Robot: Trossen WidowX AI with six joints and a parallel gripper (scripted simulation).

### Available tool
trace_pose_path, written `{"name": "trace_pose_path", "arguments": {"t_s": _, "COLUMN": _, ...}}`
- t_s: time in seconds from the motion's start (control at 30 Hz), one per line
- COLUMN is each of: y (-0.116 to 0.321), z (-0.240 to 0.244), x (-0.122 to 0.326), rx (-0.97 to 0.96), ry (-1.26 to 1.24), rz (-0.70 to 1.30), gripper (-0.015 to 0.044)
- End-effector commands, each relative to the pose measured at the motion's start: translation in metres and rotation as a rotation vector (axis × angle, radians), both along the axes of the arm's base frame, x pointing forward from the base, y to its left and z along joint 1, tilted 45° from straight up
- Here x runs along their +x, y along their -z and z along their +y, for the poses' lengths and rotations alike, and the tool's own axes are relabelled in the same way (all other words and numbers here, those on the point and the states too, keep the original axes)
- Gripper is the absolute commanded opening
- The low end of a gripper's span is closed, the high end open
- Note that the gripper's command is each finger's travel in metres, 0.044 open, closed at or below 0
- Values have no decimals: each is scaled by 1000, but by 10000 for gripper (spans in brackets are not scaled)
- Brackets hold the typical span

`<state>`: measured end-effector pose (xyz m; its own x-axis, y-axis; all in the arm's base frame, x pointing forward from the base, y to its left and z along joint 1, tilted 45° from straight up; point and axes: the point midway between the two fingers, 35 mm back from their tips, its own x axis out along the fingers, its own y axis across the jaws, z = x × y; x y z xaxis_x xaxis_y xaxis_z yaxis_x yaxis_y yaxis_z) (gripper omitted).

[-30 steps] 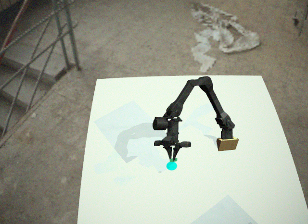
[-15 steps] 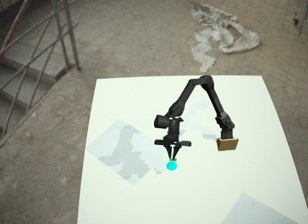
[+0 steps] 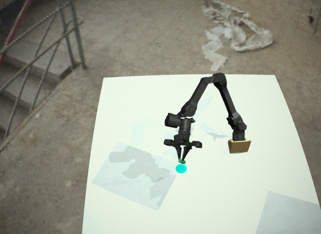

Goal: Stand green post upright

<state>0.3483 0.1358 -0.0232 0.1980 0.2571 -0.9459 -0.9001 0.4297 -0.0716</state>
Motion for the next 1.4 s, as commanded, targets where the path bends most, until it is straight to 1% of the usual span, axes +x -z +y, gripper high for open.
{"name": "trace_pose_path", "arguments": {"t_s": 0.0, "y": -3, "z": 0, "x": 0, "rx": 28, "ry": -16, "rz": -26, "gripper": 23}}
{"name": "trace_pose_path", "arguments": {"t_s": 1.37, "y": -26, "z": -7, "x": -9, "rx": 229, "ry": -131, "rz": -254, "gripper": 23}}
